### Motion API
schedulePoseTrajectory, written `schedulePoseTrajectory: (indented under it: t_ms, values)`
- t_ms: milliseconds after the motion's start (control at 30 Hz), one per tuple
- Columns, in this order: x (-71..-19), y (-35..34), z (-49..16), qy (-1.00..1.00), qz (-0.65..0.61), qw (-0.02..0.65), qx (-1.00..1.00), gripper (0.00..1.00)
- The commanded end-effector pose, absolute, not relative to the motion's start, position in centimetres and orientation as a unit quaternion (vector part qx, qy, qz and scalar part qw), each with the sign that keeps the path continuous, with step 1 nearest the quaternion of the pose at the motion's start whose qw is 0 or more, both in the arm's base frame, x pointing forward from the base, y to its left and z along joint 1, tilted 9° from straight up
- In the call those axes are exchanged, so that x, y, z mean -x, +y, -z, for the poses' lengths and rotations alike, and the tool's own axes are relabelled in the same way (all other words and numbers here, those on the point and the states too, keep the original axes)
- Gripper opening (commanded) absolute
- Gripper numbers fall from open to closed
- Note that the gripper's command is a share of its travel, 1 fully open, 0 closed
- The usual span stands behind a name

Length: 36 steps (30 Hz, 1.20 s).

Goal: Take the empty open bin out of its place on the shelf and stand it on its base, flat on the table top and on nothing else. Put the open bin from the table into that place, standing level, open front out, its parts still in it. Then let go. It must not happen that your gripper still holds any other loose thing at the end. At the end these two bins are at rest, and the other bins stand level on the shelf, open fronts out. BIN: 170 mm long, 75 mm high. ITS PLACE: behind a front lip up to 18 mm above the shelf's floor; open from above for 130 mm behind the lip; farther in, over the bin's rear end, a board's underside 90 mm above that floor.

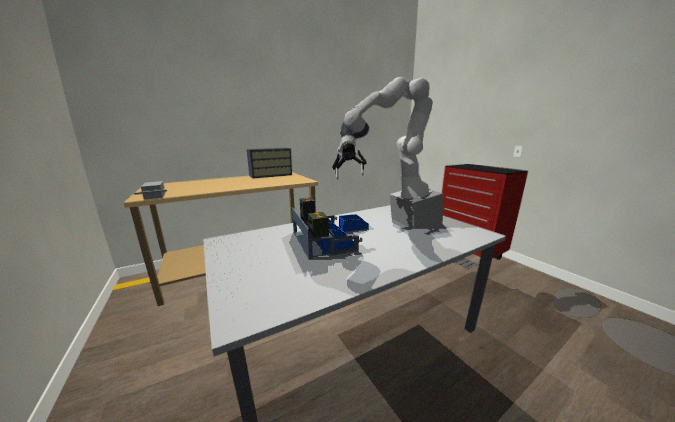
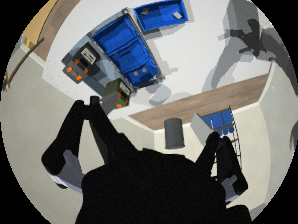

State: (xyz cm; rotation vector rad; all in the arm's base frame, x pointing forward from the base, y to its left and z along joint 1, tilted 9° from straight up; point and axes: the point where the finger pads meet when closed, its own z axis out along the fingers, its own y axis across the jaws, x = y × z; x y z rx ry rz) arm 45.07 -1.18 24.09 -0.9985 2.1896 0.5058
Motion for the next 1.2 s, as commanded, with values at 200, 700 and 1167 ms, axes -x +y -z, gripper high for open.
schedulePoseTrajectory:
  t_ms: [200,700,1167]
  values:
    - [-47.8,-2.1,-24.0,0.918,-0.121,0.322,0.200,1.00]
    - [-48.9,-1.5,-23.7,0.949,-0.054,0.305,0.055,1.00]
    - [-49.4,-1.3,-23.7,0.955,-0.028,0.292,-0.046,1.00]
